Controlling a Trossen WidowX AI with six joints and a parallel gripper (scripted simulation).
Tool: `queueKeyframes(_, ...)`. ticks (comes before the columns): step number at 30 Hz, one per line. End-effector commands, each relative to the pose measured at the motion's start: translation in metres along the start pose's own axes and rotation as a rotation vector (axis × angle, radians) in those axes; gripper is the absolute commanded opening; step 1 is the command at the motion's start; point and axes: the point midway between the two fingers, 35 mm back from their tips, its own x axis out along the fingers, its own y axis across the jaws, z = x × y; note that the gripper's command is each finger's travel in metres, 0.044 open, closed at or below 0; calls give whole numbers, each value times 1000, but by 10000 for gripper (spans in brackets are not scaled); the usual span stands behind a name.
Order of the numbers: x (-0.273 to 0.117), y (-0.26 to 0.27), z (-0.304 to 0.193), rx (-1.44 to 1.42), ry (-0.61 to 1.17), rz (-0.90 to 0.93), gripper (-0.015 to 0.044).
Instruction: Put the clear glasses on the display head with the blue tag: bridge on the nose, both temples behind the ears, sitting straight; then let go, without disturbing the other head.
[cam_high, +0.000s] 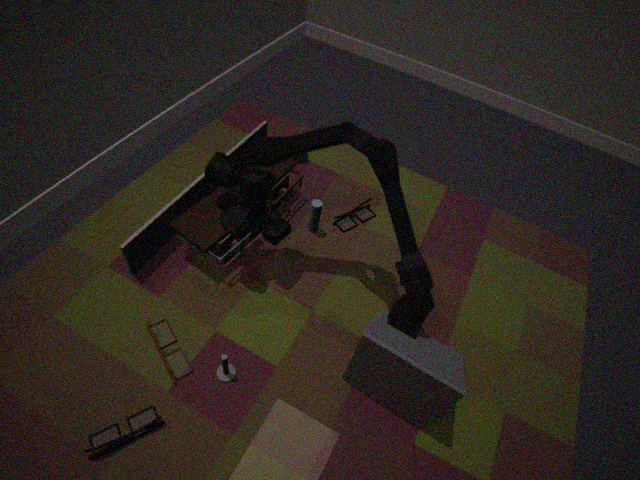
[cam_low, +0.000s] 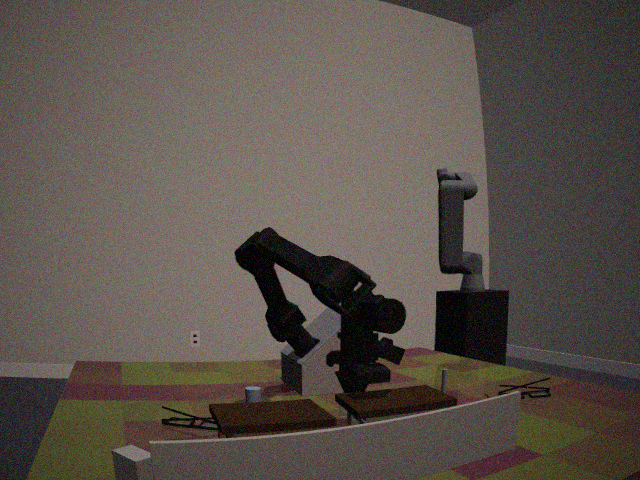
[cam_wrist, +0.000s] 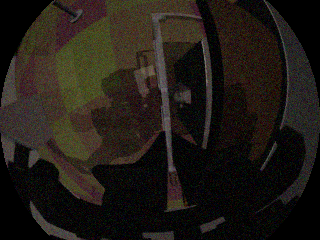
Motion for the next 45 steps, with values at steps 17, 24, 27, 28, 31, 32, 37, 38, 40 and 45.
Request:
queueKeyframes(17,1,0,0,-4,3,0,0)
queueKeyframes(24,3,0,0,-2,2,0,0)
queueKeyframes(27,5,0,0,-4,3,0,0)
queueKeyframes(28,5,0,0,-4,4,0,0)
queueKeyframes(31,6,0,0,-4,4,0,0)
queueKeyframes(32,6,0,0,-4,4,0,0)
queueKeyframes(37,6,0,0,-4,4,0,0)
queueKeyframes(38,6,0,0,-4,4,0,0)
queueKeyframes(40,6,0,0,-4,4,0,0)
queueKeyframes(45,5,0,0,1,0,-1,105)
